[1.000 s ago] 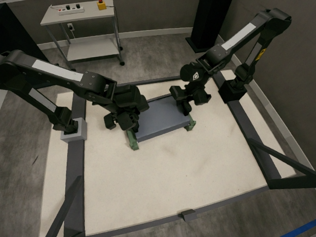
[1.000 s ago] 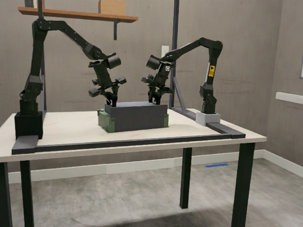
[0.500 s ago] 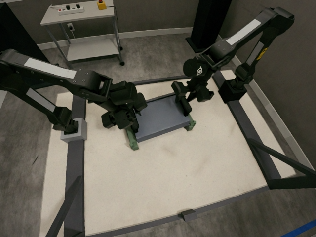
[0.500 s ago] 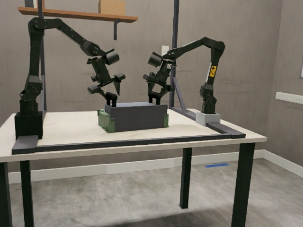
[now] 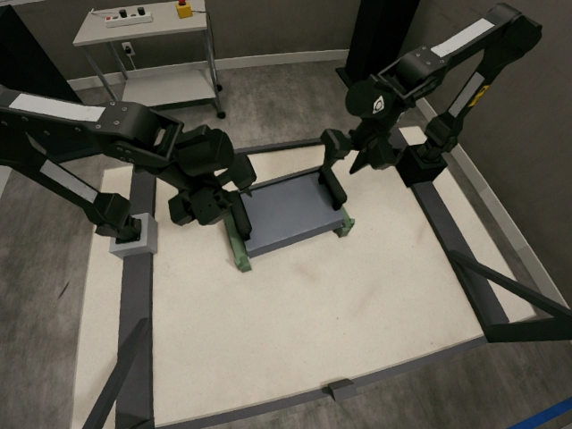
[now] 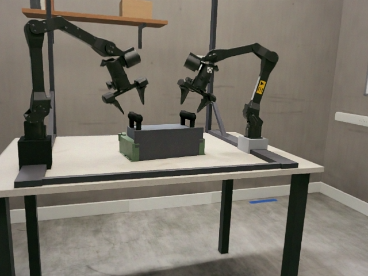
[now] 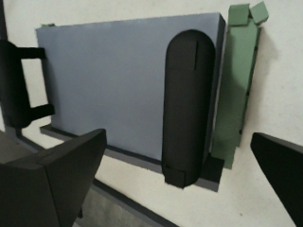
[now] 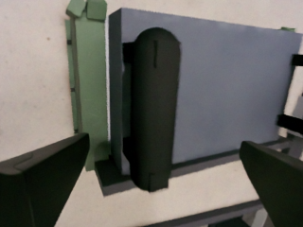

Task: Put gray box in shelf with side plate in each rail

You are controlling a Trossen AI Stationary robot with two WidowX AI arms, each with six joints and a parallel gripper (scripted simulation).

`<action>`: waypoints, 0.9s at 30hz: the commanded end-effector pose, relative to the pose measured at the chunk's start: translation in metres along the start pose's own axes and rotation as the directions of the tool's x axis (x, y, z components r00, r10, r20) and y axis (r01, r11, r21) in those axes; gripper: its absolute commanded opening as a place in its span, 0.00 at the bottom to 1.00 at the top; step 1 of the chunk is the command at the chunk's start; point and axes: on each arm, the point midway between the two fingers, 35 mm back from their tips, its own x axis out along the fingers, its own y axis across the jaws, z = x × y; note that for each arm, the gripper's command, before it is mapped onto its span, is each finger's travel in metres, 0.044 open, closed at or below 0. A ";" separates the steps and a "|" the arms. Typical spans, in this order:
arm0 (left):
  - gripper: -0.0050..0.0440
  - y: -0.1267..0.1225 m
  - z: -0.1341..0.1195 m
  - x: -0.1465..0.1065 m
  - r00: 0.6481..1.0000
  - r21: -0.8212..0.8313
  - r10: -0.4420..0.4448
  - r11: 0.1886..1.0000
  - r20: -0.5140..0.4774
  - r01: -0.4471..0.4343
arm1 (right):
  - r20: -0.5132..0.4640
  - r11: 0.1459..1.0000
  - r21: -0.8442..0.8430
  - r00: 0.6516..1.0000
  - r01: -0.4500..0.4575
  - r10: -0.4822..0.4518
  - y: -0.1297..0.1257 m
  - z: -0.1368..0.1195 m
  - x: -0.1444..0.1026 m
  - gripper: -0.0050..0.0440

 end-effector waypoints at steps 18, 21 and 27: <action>1.00 0.004 0.044 -0.029 0.994 -0.495 -0.075 0.863 0.077 0.104 | 0.024 0.827 0.561 0.999 -0.044 0.037 -0.010 0.036 -0.026 1.00; 1.00 0.004 0.047 -0.030 0.993 -0.526 -0.080 0.843 0.083 0.112 | 0.026 0.805 0.592 0.999 -0.048 0.041 -0.010 0.039 -0.027 1.00; 1.00 0.004 0.063 -0.037 0.987 -0.693 -0.102 0.703 0.123 0.159 | 0.048 0.639 0.766 0.997 -0.075 0.060 -0.010 0.052 -0.032 1.00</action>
